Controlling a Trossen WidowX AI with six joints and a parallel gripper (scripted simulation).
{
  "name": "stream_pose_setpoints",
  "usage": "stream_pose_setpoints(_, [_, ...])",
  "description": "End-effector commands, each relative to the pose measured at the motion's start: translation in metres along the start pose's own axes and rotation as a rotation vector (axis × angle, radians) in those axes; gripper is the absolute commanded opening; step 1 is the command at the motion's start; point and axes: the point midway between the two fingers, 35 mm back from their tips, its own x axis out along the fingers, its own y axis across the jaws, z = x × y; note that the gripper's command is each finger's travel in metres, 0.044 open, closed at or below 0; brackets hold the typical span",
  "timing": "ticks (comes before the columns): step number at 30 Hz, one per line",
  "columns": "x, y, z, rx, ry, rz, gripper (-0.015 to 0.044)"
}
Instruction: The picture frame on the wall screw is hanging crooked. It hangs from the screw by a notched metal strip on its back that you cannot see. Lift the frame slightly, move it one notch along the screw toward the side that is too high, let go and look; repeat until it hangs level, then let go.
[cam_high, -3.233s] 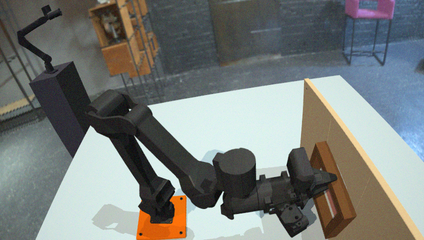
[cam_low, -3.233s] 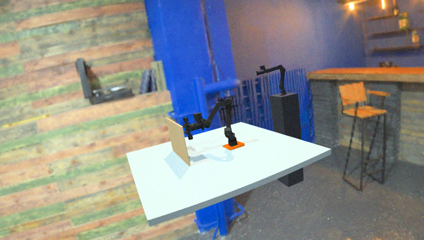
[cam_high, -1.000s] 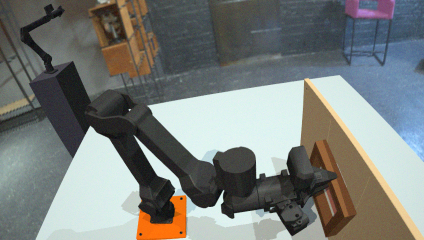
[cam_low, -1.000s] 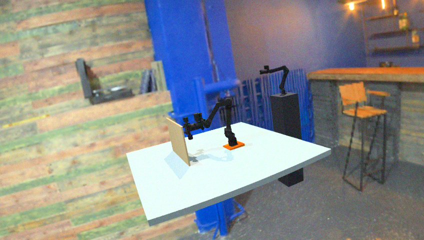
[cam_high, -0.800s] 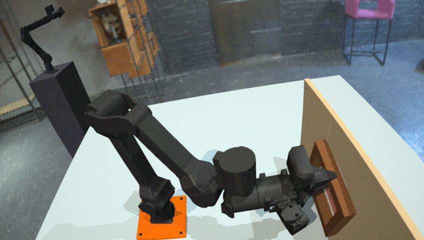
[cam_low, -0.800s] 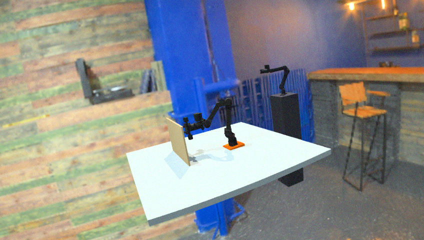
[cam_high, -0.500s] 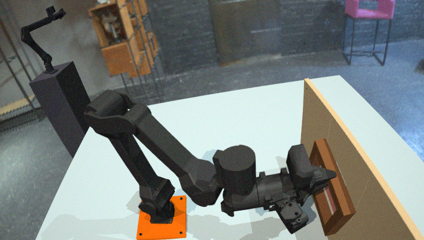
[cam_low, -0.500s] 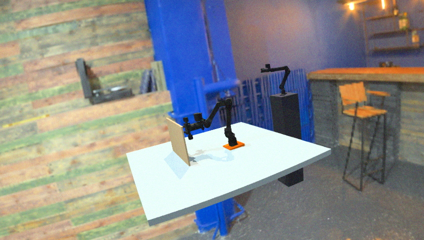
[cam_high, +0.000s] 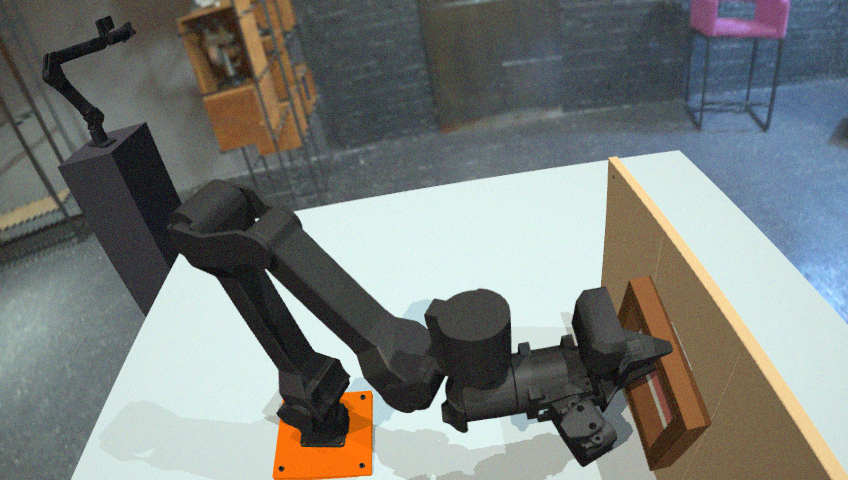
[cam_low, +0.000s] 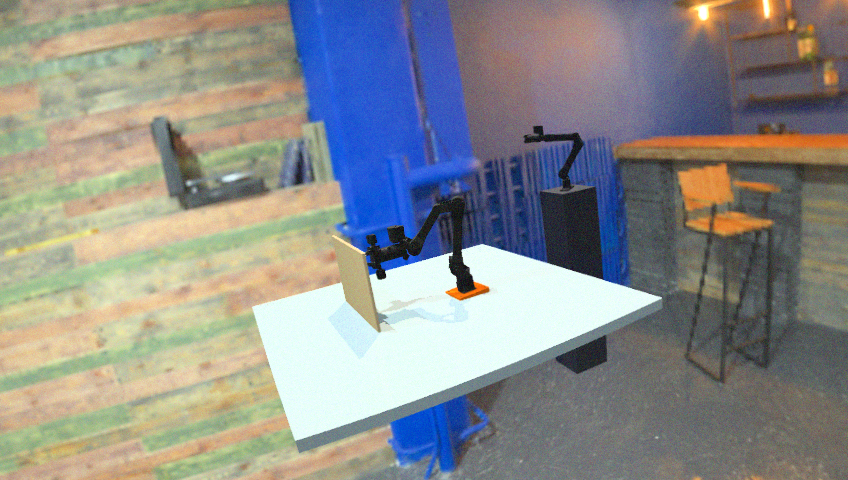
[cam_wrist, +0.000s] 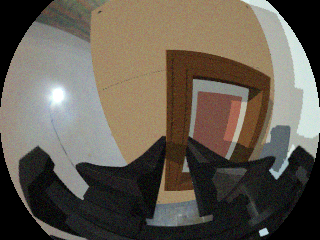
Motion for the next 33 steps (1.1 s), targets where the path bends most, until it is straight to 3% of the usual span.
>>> stream_pose_setpoints(1, [-0.0006,0.0038,-0.0003,-0.01,0.0,0.014,0.0])
stream_pose_setpoints(33, [-0.0004,-0.0054,-0.0006,-0.009,0.0,0.014,0.0])
